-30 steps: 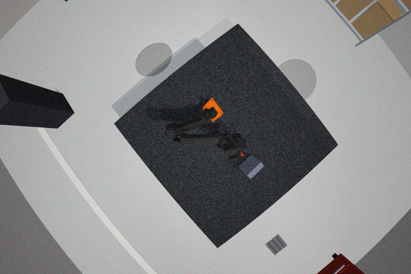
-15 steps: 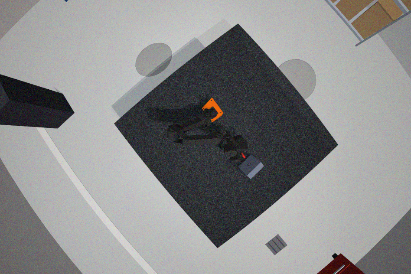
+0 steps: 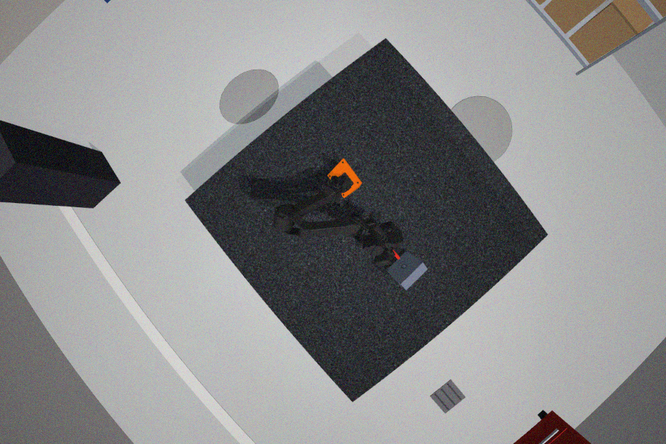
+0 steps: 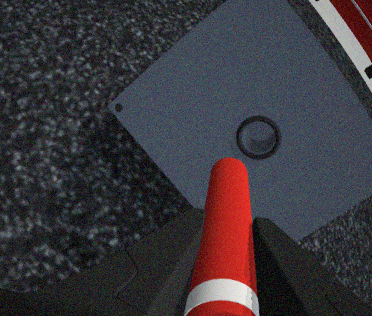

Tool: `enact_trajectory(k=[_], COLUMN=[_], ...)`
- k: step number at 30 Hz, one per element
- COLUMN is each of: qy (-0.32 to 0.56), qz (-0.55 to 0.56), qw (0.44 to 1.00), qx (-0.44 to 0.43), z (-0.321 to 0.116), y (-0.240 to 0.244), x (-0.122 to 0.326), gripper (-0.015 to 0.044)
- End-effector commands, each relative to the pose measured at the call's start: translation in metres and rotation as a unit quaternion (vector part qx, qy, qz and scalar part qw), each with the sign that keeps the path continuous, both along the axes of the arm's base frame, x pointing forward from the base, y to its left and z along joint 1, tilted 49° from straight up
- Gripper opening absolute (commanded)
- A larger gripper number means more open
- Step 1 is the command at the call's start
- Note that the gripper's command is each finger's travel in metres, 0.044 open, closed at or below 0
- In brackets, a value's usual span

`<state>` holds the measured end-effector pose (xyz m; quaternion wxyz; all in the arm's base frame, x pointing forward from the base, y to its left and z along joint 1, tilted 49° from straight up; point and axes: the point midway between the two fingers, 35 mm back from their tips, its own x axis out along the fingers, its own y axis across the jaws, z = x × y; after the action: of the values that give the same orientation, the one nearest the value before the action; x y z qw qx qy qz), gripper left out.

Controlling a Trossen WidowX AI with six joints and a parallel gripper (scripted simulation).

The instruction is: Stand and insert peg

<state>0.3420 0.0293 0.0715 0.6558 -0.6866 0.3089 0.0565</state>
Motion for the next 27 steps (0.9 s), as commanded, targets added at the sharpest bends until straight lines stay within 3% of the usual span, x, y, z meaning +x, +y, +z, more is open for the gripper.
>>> enact_trajectory(k=[1, 27], qy=[-0.003, -0.035], qz=[0.007, 0.023], qw=[1.0, 0.999], qx=[-0.004, -0.015], z=[-0.002, -0.005], y=[-0.001, -0.008], x=[0.003, 0.019], gripper=[0.0, 0.0])
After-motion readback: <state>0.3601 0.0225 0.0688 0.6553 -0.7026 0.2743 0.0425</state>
